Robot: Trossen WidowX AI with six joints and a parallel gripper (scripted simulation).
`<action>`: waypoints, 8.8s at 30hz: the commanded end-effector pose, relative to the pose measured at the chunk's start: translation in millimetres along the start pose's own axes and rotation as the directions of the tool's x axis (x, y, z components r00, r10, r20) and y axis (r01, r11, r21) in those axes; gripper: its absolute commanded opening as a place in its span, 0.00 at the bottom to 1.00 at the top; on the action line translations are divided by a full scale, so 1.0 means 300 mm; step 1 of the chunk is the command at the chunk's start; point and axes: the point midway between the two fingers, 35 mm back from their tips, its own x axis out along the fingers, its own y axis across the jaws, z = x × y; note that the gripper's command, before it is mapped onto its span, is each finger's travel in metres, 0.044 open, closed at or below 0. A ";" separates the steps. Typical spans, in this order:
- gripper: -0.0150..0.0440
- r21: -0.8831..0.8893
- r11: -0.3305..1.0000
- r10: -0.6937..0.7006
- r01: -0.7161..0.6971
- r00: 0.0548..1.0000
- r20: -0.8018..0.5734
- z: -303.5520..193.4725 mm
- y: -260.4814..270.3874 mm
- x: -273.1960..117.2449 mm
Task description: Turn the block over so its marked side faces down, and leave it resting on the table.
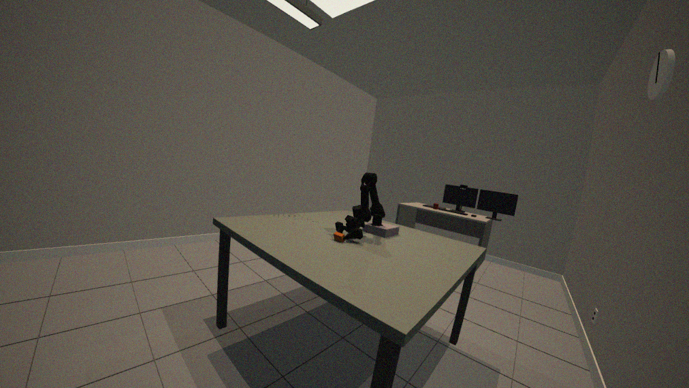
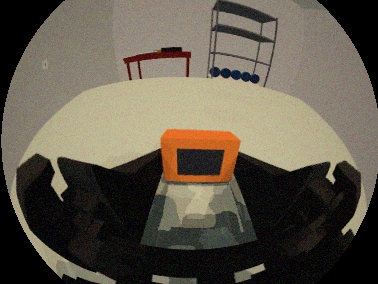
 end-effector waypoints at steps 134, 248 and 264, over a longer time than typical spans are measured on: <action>1.00 -0.003 1.000 -0.005 0.004 0.410 -0.912 0.231 0.001 -0.039; 0.25 -0.003 1.000 -0.003 0.002 0.886 -0.464 0.109 0.003 0.025; 0.25 -0.003 1.000 -0.001 0.000 0.968 -0.250 0.039 0.007 0.087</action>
